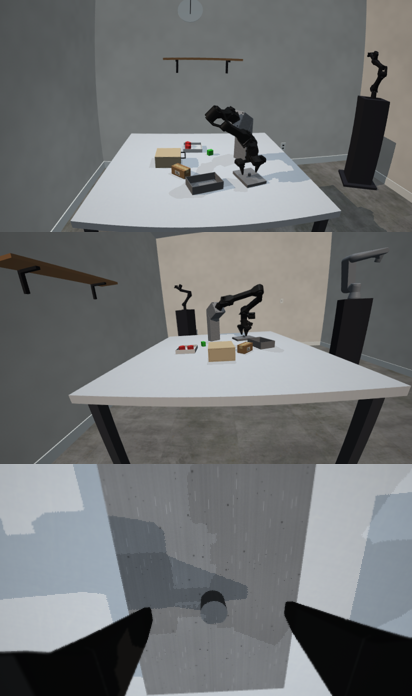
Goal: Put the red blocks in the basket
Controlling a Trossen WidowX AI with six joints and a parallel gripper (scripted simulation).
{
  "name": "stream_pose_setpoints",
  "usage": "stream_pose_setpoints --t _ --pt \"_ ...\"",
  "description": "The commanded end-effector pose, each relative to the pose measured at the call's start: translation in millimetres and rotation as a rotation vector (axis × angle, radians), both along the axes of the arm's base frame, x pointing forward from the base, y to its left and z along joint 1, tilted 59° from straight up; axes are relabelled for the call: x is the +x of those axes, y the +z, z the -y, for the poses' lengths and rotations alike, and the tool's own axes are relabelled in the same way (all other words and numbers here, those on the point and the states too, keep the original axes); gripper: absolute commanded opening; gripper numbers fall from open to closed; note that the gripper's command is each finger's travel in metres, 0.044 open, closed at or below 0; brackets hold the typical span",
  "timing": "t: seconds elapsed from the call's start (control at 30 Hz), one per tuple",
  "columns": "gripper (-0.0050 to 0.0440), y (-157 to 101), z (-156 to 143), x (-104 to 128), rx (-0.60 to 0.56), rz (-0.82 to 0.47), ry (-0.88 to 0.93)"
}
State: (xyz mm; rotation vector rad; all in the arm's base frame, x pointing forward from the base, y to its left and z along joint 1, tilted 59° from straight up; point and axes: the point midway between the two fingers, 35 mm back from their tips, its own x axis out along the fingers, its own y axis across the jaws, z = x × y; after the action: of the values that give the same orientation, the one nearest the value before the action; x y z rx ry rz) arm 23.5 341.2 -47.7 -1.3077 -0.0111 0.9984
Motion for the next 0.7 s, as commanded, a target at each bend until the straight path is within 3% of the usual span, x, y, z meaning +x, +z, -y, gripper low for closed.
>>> stream_pose_setpoints --t 0.0,0.23,0.27,0.67 --pt "0.044 -4.0 -3.3 2.1 -0.003 -0.005 0.004" --pt "0.044 -7.1 -7.0 5.7 -0.003 -0.005 0.004" --pt "0.0 -7.1 -7.0 5.7 -0.003 -0.005 0.004" --pt "0.0 -7.1 -7.0 5.7 -0.003 -0.005 0.004"
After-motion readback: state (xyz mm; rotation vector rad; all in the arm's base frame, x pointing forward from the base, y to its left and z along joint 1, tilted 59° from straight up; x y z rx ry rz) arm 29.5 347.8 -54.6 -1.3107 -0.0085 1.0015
